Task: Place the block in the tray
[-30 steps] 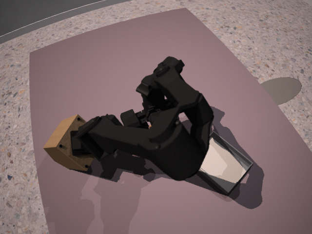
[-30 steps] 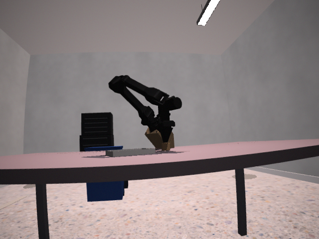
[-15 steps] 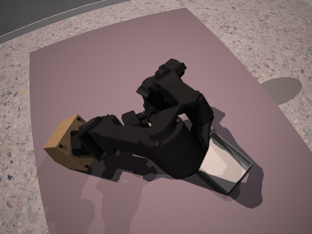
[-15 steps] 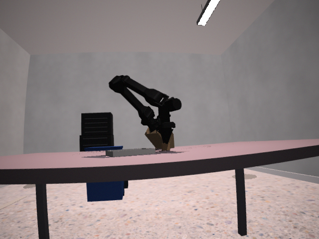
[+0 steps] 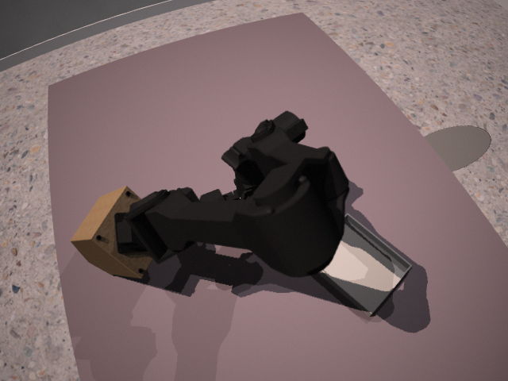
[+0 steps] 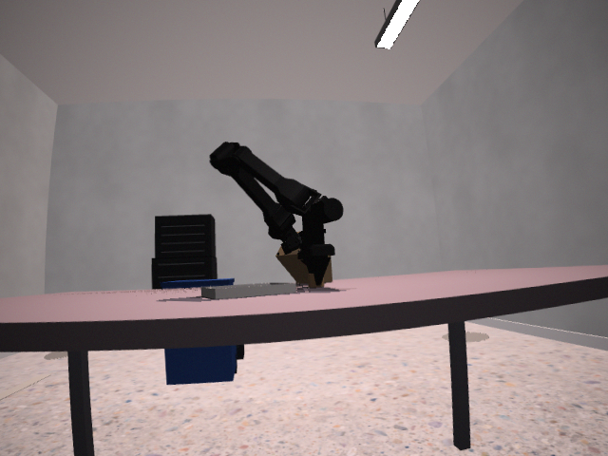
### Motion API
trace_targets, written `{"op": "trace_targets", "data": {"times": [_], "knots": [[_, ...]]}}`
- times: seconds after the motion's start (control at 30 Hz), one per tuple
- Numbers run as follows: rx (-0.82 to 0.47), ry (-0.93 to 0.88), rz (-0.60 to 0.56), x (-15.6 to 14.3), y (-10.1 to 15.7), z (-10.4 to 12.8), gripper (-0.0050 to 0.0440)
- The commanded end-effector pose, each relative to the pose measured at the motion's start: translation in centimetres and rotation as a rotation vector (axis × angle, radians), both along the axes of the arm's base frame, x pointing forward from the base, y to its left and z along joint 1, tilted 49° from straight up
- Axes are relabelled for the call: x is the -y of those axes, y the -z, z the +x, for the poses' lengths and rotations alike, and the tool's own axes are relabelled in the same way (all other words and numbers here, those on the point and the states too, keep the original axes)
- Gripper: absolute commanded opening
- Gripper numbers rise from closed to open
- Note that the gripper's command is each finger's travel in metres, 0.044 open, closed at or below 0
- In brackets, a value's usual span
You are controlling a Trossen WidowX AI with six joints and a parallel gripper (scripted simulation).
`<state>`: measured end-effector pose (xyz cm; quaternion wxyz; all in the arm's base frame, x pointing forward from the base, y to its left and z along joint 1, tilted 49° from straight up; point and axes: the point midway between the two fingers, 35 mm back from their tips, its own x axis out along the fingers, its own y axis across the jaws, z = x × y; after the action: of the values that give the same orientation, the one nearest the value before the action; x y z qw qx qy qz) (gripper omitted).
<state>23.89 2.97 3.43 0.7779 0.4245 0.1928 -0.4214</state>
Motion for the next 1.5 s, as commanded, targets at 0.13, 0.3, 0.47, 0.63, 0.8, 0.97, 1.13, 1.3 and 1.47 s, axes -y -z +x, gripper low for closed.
{"op": "trace_targets", "data": {"times": [0.13, 0.3, 0.47, 0.63, 0.8, 0.97, 1.13, 1.3, 1.47], "knots": [[0.002, -0.003, 0.005, 0.07, 0.15, 0.20, 0.0223], [0.002, -0.003, 0.005, 0.07, 0.15, 0.20, 0.0223], [0.002, -0.003, 0.005, 0.07, 0.15, 0.20, 0.0223], [0.002, -0.003, 0.005, 0.07, 0.15, 0.20, 0.0223], [0.002, -0.003, 0.005, 0.07, 0.15, 0.20, 0.0223], [0.002, -0.003, 0.005, 0.07, 0.15, 0.20, 0.0223], [0.002, -0.003, 0.005, 0.07, 0.15, 0.20, 0.0000], [0.002, -0.003, 0.005, 0.07, 0.15, 0.20, 0.0000], [0.002, -0.003, 0.005, 0.07, 0.15, 0.20, 0.0000]]}}
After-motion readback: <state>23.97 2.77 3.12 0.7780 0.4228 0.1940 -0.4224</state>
